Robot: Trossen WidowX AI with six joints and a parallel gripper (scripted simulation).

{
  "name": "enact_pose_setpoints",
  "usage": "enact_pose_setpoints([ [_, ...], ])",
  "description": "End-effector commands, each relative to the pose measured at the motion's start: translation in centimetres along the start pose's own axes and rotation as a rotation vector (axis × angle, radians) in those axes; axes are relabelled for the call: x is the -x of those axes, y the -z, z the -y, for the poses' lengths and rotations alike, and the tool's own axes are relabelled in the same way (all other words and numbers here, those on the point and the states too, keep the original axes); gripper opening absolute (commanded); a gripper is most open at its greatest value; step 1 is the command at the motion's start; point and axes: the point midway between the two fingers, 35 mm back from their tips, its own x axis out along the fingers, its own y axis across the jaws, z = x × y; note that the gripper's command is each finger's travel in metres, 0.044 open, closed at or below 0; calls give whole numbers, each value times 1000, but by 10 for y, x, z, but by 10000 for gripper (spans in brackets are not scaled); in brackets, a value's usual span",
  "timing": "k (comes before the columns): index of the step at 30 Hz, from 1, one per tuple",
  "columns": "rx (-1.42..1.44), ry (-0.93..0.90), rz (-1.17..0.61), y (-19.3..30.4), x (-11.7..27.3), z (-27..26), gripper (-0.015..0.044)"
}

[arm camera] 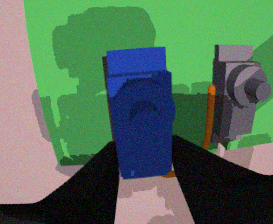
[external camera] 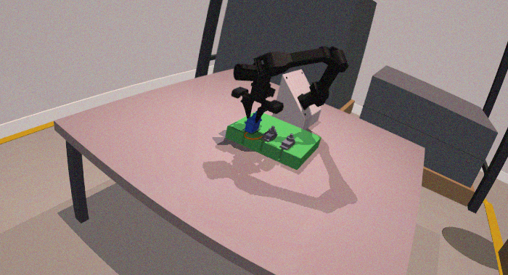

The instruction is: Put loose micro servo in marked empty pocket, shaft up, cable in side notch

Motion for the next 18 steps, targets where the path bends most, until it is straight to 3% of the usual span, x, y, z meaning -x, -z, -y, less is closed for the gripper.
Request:
enact_pose_setpoints([
  [1,-8,8,-1,-1,-4,1,0],
  [18,-8,8,-1,-1,-16,1,0],
])
